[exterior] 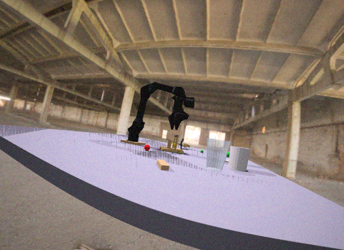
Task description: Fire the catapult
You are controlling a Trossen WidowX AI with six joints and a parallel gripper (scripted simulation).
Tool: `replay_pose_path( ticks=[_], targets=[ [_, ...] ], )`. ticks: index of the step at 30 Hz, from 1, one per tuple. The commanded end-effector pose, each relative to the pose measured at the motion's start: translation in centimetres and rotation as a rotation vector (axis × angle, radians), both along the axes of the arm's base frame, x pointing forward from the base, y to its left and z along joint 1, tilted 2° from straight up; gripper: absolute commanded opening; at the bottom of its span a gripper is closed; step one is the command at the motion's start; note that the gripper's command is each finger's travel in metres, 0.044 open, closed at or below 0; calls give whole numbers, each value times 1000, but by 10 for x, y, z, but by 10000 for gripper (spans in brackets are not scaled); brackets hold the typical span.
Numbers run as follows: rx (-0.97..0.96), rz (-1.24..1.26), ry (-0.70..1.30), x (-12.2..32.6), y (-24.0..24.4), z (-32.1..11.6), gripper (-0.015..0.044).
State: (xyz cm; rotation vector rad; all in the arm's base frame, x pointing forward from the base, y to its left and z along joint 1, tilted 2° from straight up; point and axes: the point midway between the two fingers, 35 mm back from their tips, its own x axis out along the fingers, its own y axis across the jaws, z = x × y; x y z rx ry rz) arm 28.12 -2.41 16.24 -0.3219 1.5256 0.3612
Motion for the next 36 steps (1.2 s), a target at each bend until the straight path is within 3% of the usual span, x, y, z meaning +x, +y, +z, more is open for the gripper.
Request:
replay_pose_path(
  ticks=[1,5,10,36],
  targets=[
    [1,7,2,-22,-6,-10,440],
    [1,7,2,-22,-6,-12,440],
    [1,7,2,-20,-4,-55,440],
    [1,7,2,-20,-3,-92,440]
  ],
)
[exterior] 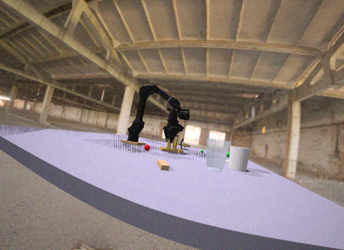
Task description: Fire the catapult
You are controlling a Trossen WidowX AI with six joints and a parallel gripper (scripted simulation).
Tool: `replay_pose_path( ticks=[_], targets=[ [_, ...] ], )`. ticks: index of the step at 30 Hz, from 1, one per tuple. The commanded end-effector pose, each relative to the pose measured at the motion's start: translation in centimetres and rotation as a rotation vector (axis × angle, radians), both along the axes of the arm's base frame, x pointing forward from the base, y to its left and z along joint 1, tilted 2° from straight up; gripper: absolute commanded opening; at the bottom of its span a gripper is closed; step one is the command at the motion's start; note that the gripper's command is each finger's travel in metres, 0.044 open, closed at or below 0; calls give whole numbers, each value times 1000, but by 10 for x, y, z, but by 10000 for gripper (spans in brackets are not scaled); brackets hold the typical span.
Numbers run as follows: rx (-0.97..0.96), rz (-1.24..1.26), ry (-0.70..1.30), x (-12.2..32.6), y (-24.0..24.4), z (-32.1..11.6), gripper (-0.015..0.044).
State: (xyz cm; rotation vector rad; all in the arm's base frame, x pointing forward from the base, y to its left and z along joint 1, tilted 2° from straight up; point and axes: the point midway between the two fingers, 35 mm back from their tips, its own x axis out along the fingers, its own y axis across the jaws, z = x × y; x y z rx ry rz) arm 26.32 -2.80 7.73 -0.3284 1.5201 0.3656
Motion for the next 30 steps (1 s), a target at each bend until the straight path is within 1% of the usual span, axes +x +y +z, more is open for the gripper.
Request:
replay_pose_path(
  ticks=[1,14,25,30],
  targets=[
    [1,0,7,-2,0,-8,440],
    [1,0,7,-3,1,-25,440],
    [0,2,3,-2,1,-22,151],
    [0,2,3,-2,1,-22,118]
  ],
)
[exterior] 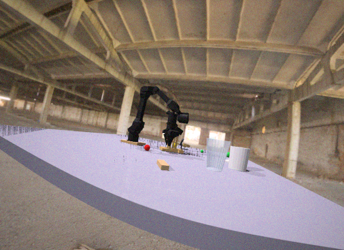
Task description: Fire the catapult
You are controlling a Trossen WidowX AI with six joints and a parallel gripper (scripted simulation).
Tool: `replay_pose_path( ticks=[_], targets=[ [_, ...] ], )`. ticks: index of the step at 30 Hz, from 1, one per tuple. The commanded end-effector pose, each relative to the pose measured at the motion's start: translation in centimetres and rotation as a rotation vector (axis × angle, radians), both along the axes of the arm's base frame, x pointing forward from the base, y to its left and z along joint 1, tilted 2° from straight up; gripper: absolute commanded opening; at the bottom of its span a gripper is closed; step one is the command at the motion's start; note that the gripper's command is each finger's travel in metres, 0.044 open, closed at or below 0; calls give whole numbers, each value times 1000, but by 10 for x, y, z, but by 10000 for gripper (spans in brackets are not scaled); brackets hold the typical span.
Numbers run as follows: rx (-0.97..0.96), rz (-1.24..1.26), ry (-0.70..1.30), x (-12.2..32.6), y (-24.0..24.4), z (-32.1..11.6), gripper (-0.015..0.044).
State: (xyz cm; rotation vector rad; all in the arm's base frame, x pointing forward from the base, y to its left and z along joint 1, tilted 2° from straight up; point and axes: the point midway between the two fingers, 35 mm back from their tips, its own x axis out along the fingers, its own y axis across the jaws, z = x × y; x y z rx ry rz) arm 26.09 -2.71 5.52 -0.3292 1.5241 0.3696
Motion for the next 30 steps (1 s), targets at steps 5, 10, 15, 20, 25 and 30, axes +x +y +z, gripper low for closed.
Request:
replay_pose_path(
  ticks=[5,10,15,20,25,30],
  targets=[
    [0,0,-1,1,-1,39,6],
    [0,5,0,0,-2,50,0],
    [-4,149,-5,14,-20,52,0],
    [-9,318,-10,30,-44,52,0],
    [-14,487,-15,45,-72,52,0],
    [-19,657,-19,59,-104,49,0]
  ],
)
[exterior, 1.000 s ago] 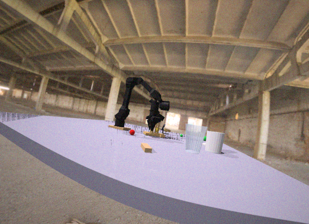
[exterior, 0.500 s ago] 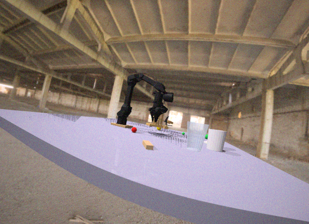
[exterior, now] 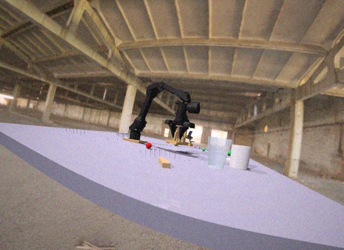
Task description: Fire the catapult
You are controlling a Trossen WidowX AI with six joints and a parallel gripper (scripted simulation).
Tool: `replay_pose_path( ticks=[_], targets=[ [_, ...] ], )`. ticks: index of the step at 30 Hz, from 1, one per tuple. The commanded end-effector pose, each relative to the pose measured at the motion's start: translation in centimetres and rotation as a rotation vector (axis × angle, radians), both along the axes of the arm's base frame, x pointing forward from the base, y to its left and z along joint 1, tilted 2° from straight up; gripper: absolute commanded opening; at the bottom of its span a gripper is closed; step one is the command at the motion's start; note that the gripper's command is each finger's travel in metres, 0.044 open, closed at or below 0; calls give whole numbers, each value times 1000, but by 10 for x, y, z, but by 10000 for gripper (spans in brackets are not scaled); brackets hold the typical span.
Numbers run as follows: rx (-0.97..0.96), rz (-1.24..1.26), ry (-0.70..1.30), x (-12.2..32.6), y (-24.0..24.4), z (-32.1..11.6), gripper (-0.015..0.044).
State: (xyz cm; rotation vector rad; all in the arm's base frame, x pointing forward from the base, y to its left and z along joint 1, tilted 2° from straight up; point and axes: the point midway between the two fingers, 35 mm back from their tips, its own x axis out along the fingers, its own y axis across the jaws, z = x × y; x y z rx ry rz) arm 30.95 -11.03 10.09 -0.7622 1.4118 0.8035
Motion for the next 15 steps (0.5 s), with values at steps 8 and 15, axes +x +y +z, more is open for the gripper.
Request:
replay_pose_path(
  ticks=[8,15],
  targets=[
    [-14,215,-22,22,-47,1,0],
    [-14,216,-22,25,-48,-1,0]
  ],
)
